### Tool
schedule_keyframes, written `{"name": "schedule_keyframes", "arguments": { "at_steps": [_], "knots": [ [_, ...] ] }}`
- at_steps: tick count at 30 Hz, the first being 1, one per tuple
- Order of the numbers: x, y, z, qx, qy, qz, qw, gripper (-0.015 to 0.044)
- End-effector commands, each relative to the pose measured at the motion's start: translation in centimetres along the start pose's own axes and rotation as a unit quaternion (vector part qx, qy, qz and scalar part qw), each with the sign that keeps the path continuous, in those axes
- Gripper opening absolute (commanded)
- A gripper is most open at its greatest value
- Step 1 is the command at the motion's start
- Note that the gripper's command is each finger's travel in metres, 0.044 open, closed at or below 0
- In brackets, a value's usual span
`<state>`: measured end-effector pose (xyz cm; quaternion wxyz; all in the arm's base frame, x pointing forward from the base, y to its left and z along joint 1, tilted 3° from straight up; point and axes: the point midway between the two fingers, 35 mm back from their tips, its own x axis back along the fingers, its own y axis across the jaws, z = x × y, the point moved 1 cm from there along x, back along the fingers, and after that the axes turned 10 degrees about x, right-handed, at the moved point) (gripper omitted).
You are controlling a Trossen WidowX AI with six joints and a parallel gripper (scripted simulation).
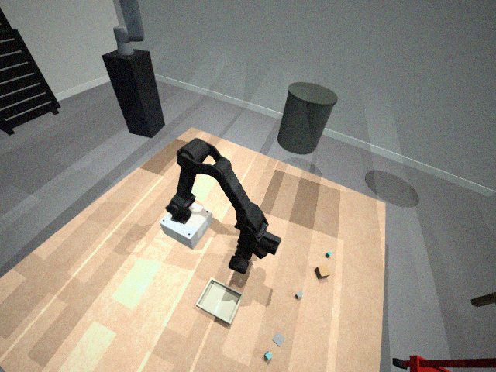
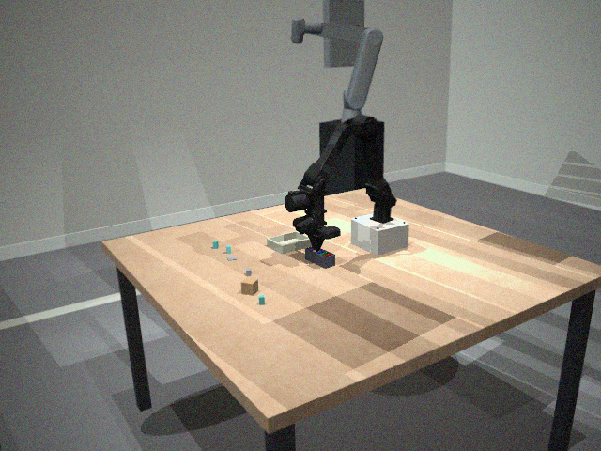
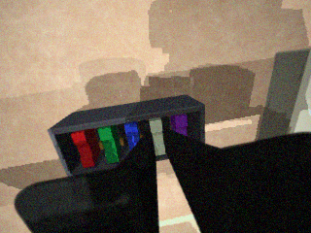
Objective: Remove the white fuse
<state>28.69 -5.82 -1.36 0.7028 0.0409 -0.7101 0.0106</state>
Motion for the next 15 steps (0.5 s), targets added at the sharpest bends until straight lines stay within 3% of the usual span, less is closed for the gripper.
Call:
{"name": "schedule_keyframes", "arguments": {
  "at_steps": [1,15],
  "knots": [
    [0.28,-0.02,-0.04,0.0,-0.001,0.0,1.0,0.0],
    [0.96,-0.03,-0.07,0.0,-0.001,0.001,1.0,0.0]
  ]
}}
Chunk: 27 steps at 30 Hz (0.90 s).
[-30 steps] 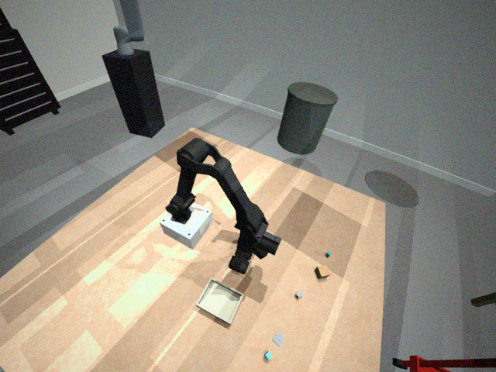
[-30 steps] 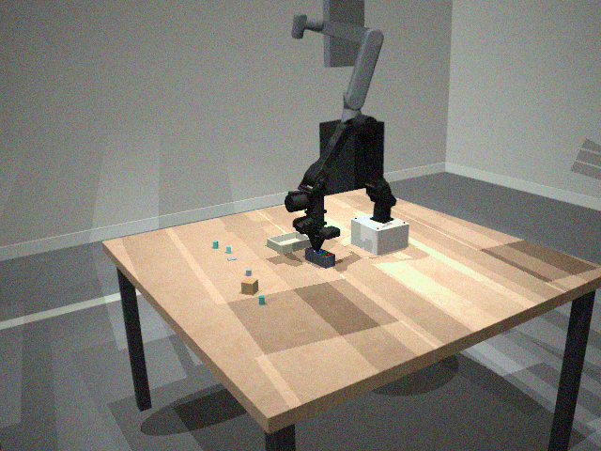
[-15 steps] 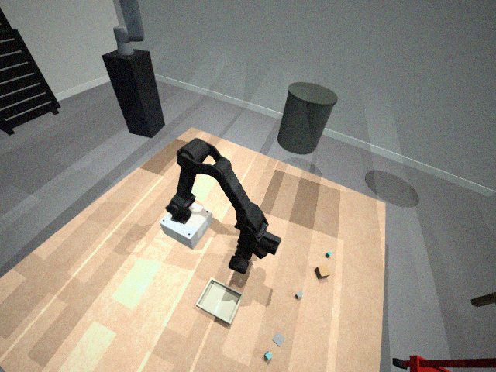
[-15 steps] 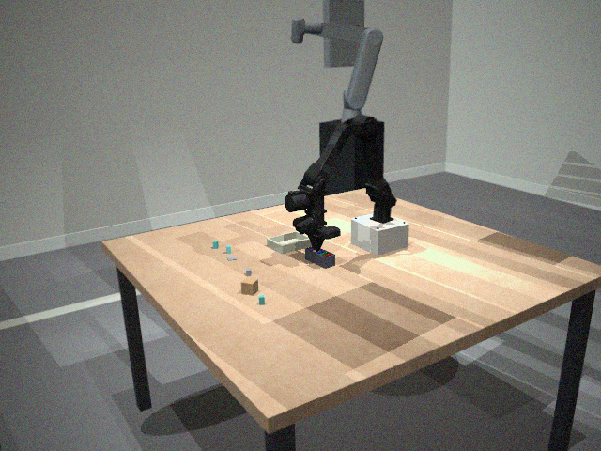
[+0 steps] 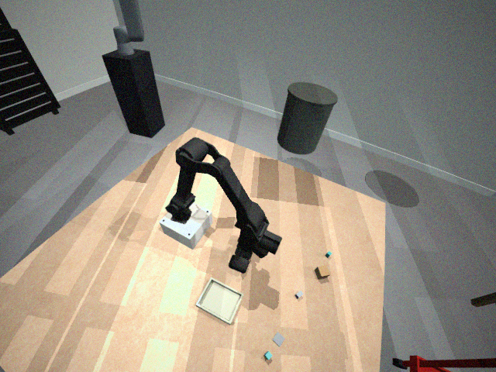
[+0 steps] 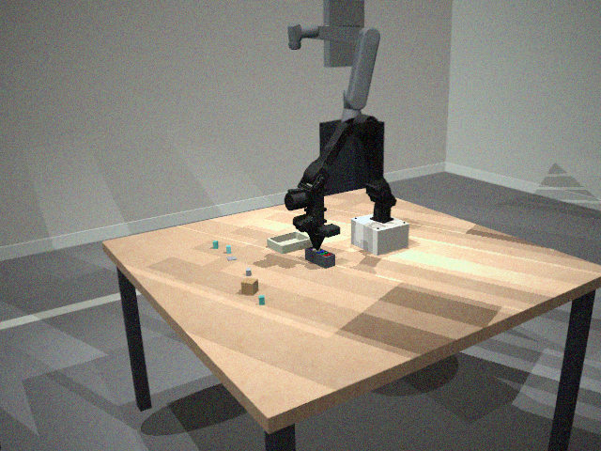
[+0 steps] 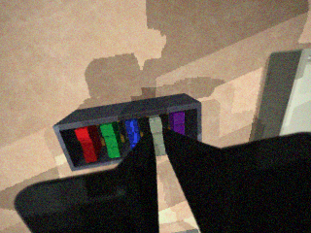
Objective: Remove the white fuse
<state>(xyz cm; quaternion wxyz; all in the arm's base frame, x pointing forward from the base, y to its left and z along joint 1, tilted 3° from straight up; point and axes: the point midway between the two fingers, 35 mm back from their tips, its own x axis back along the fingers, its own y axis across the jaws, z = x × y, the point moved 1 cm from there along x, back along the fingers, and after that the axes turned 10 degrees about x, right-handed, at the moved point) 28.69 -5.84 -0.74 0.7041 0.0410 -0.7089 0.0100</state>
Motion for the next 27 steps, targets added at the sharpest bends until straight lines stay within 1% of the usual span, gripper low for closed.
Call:
{"name": "schedule_keyframes", "arguments": {
  "at_steps": [1,27],
  "knots": [
    [0.4,0.0,-0.1,0.0,-0.003,0.001,1.0,0.0],
    [1.7,0.0,-0.1,-0.001,-0.002,0.001,1.0,0.0]
  ]
}}
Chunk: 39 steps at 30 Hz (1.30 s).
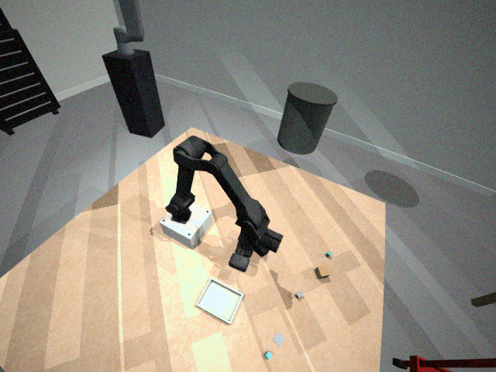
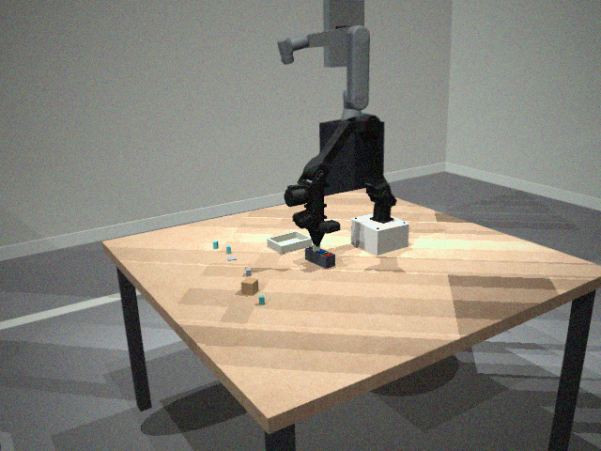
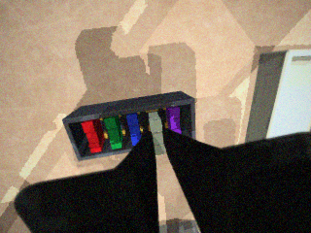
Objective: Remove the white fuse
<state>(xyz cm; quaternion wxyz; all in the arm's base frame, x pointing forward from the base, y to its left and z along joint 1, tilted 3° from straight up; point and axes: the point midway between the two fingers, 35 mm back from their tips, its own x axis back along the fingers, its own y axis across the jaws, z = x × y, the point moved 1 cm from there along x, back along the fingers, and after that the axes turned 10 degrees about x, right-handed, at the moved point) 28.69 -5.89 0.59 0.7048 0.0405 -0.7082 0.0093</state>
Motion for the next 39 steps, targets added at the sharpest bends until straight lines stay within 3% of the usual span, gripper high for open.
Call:
{"name": "schedule_keyframes", "arguments": {
  "at_steps": [1,39],
  "knots": [
    [0.4,0.0,-0.1,0.0,-0.003,0.002,1.0,0.0],
    [3.1,0.0,0.0,0.0,-0.002,0.002,1.0,0.0]
  ]
}}
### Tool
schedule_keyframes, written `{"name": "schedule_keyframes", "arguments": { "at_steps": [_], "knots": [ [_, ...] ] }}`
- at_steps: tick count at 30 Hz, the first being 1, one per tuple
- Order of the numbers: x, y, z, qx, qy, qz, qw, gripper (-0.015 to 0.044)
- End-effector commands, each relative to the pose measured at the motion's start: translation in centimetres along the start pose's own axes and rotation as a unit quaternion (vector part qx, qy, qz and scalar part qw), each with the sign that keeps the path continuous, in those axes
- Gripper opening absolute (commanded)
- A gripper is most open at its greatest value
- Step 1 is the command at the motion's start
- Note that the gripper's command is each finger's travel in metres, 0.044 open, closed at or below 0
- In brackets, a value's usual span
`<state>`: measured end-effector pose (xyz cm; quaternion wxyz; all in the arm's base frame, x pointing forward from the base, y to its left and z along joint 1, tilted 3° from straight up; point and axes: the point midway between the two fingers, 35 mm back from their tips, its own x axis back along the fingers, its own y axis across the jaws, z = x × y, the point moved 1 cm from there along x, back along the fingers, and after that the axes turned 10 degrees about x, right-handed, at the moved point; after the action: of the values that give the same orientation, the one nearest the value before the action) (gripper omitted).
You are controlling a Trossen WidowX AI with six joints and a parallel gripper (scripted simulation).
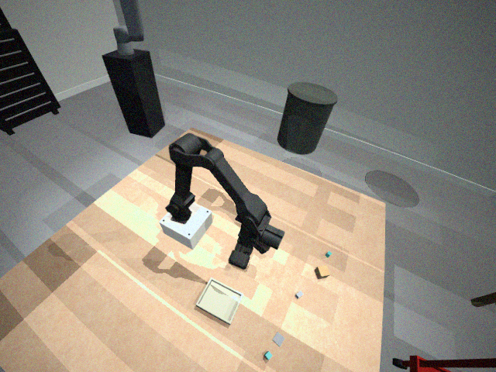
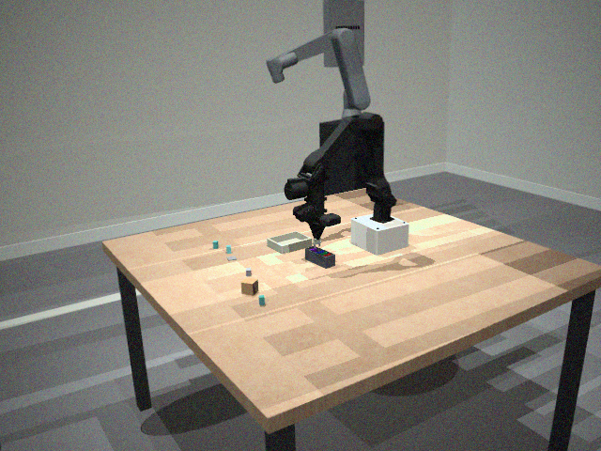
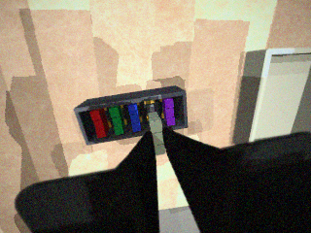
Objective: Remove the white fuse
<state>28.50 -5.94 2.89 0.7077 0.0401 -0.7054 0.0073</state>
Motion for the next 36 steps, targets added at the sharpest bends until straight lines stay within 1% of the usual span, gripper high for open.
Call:
{"name": "schedule_keyframes", "arguments": {
  "at_steps": [1,12,24,36],
  "knots": [
    [0.9,-0.1,-0.2,0.001,-0.006,0.003,1.0,0.0],
    [1.7,-0.4,-0.1,0.001,-0.006,0.004,1.0,0.0],
    [1.9,-7.1,0.6,0.001,-0.006,0.007,1.0,0.0],
    [2.0,-13.8,2.9,0.001,-0.005,0.009,1.0,0.0]
  ]
}}
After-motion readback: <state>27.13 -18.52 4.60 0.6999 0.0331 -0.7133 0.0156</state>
